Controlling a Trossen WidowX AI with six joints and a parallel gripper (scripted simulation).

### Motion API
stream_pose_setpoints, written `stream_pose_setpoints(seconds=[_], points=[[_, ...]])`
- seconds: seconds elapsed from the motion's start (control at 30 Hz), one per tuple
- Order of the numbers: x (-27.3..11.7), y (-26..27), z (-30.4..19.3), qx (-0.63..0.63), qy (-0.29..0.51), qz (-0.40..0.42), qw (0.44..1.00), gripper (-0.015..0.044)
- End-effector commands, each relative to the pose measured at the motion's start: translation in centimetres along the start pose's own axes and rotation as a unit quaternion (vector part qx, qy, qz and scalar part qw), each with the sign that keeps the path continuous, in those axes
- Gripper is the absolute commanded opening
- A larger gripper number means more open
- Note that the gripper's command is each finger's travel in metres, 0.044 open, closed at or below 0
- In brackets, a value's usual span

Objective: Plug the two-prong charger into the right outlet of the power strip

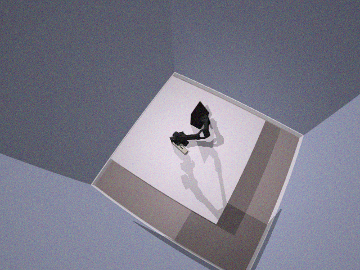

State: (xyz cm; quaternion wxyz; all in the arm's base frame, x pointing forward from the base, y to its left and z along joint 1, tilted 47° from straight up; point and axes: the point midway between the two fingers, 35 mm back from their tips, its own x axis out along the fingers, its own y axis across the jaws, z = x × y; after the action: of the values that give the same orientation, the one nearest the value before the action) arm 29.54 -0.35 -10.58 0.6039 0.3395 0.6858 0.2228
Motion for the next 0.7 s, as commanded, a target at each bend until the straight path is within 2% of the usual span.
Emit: stream_pose_setpoints(seconds=[0.0,0.67], points=[[-0.01,0.04,0.19,0.002,0.0,0.002,1.0,0.0],[-0.08,0.04,0.81,0.002,-0.001,0.002,1.0,0.0]])
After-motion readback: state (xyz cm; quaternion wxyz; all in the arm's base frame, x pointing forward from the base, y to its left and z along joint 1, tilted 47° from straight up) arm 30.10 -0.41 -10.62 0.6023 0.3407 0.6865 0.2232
